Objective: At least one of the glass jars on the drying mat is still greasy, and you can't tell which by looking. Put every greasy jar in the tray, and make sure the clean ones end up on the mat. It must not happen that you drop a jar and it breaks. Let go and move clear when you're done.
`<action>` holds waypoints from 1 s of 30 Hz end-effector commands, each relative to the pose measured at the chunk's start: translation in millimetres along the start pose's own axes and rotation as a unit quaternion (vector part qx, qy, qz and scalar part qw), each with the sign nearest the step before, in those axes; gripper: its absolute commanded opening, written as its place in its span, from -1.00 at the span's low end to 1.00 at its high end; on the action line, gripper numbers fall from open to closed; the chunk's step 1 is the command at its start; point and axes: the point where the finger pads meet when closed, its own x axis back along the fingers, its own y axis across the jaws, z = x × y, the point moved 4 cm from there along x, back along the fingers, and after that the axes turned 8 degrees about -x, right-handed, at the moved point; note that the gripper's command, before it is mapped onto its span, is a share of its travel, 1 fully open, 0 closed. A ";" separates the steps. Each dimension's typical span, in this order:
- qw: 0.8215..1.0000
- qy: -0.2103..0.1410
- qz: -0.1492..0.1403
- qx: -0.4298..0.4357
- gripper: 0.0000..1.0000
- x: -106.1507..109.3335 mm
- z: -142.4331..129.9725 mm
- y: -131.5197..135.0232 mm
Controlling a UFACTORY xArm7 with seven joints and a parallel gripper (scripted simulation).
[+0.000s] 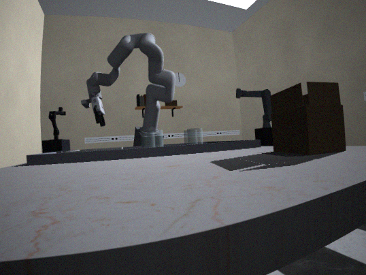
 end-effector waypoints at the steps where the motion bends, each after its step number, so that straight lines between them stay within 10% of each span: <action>1: 0.999 -0.004 -0.034 -0.009 1.00 8.7 2.3 6.5; 30: 0.972 0.011 -0.226 -0.064 1.00 66.2 19.4 41.5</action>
